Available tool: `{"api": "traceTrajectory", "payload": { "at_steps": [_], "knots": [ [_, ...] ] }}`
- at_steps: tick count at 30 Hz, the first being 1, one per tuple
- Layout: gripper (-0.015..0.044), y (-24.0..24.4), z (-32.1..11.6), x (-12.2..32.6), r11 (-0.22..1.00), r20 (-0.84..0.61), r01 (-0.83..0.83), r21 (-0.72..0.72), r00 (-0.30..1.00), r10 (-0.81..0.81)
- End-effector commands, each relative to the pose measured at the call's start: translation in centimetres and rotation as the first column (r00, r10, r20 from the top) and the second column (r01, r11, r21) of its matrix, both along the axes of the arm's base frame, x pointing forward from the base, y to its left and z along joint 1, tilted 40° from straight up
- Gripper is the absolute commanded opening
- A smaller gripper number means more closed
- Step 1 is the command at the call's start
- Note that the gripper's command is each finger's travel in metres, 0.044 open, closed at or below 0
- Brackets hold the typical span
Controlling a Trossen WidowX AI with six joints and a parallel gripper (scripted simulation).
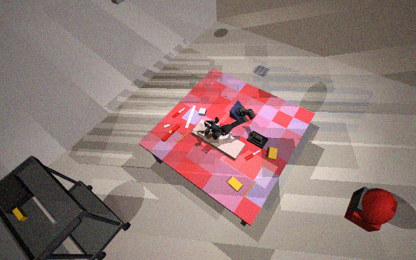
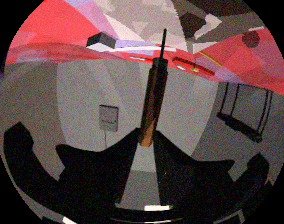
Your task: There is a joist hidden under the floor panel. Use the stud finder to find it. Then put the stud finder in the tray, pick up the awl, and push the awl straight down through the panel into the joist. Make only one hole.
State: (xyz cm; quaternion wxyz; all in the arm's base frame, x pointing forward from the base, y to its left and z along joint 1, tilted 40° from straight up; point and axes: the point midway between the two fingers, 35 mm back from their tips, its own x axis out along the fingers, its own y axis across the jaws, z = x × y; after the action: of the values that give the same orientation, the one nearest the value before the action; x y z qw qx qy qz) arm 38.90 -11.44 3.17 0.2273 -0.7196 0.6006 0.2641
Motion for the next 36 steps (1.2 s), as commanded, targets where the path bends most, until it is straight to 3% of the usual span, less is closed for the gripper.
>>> {"api": "traceTrajectory", "payload": {
  "at_steps": [1, 36],
  "knots": [
    [0.0, 0.2, -0.4, -0.1, 1.0, 0.003, 0.005, -0.008, 1.0, -0.005],
    [0.0, 3.4, -4.3, -0.7, 1.0, 0.002, 0.005, -0.007, 1.0, -0.005]
  ]
}}
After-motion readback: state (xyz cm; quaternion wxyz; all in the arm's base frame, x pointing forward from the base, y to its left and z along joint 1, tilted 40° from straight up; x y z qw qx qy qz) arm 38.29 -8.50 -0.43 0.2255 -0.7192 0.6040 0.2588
